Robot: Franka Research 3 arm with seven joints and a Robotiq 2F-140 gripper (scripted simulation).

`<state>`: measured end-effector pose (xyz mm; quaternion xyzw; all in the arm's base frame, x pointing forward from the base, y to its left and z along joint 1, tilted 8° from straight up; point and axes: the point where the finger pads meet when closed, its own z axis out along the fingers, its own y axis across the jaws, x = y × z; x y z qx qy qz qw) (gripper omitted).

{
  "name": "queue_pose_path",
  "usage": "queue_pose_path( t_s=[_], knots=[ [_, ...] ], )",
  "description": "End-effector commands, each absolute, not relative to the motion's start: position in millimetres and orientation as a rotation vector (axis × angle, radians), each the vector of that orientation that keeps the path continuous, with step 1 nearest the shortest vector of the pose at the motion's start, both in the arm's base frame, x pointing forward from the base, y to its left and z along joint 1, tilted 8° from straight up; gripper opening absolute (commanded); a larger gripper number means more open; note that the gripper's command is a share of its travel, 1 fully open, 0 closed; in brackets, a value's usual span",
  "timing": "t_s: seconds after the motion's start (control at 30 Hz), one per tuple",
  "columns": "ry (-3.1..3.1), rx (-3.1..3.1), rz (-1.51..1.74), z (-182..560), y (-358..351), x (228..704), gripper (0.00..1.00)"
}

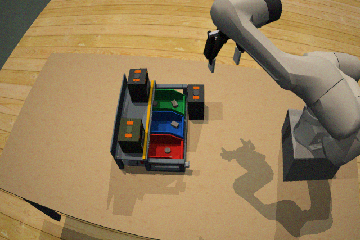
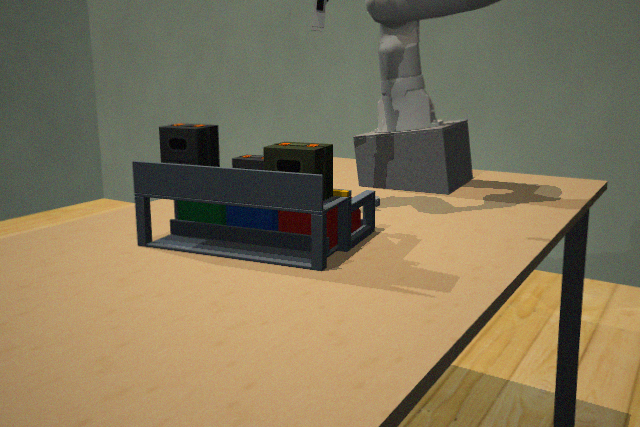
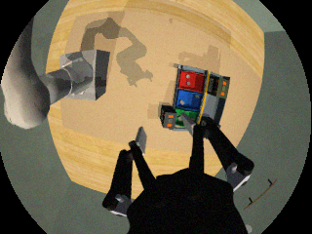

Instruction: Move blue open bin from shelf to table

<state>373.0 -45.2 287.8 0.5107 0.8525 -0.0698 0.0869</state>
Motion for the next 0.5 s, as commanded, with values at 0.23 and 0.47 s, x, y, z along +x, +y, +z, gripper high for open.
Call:
queue_pose_path(
  t_s=[0.23,0.47],
  knots=[
    [2.348,1.885,-0.176,285.3,-41.0,371.9,0.57],
    [2.348,1.885,-0.176,285.3,-41.0,371.9,0.57]
  ],
)
